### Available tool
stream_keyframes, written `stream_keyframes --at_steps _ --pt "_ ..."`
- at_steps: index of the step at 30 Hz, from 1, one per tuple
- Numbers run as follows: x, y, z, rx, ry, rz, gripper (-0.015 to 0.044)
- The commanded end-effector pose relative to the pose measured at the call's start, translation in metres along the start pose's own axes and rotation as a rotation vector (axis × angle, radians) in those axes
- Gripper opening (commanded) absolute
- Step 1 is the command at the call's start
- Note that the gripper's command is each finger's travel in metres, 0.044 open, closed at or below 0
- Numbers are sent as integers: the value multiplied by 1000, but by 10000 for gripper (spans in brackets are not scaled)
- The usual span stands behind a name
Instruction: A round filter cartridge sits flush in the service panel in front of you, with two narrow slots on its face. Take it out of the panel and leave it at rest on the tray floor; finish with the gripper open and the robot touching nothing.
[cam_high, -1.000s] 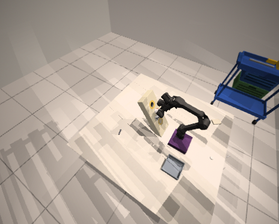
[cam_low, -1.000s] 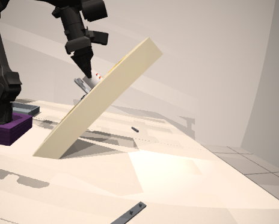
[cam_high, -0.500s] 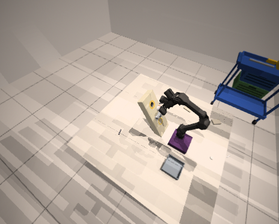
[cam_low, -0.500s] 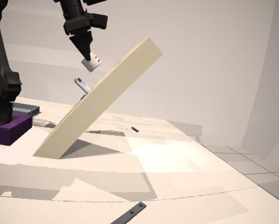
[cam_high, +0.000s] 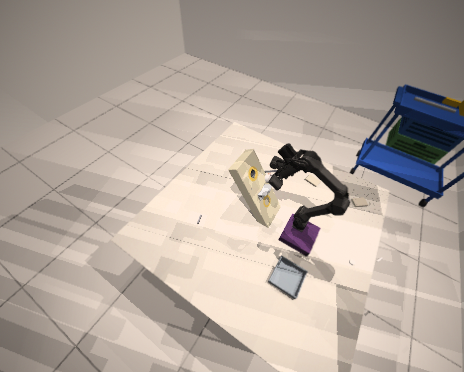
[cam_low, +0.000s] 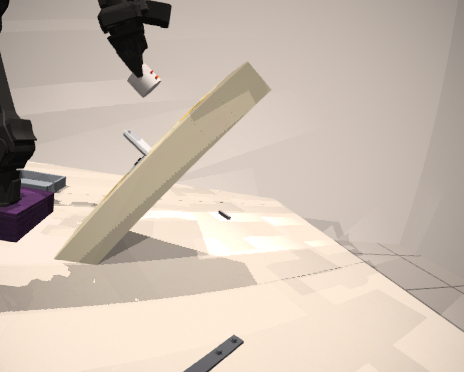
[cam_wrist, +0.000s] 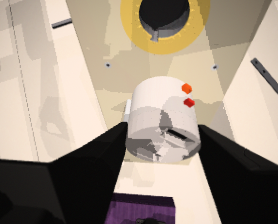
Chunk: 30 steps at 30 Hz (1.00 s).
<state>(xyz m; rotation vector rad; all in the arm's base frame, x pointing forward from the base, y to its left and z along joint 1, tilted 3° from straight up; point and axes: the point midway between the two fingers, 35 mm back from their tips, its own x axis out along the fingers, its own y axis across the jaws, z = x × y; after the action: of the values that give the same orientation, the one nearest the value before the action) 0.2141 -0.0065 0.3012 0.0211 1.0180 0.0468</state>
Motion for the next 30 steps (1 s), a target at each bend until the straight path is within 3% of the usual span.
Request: stream_keyframes --at_steps 1,30 --pt "-1 8 2 3 -2 -2 0" --pt "9 73 -1 -30 2 22 0"
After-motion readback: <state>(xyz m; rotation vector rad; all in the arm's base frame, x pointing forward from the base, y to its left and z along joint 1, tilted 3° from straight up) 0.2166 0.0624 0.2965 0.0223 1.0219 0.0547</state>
